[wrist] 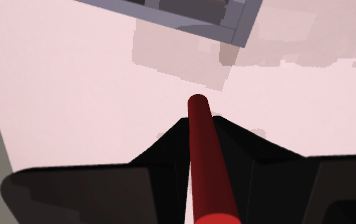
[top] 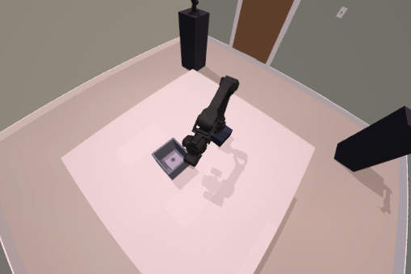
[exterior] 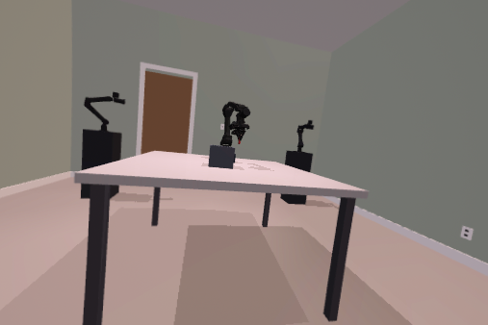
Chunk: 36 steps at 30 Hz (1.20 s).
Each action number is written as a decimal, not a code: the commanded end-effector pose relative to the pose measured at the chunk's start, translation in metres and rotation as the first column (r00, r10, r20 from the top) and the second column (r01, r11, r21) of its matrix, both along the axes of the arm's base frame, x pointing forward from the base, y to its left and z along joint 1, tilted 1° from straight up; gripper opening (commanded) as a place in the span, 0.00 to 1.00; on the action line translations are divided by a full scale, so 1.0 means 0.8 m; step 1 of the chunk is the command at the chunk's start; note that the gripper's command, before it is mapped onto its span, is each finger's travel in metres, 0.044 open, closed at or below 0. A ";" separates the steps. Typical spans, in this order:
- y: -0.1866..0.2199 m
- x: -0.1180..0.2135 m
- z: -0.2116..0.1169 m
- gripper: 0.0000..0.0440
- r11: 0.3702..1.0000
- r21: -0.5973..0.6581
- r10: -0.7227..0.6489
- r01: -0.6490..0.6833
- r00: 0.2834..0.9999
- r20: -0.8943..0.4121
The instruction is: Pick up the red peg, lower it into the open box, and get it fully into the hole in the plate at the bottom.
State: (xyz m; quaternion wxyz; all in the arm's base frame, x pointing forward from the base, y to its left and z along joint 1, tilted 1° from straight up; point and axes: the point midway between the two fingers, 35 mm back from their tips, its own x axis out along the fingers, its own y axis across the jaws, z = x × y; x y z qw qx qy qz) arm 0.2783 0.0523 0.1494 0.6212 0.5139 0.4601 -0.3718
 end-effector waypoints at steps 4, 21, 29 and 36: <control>-0.026 0.005 -0.002 0.00 0.999 -0.032 -0.019 0.018 1.000 -0.023; -0.077 0.019 -0.012 0.00 0.998 -0.060 -0.040 0.035 0.996 -0.083; -0.097 0.027 -0.021 0.00 0.998 -0.063 -0.038 0.032 0.993 -0.108; -0.114 0.035 -0.035 0.00 0.997 -0.066 -0.036 0.028 0.991 -0.128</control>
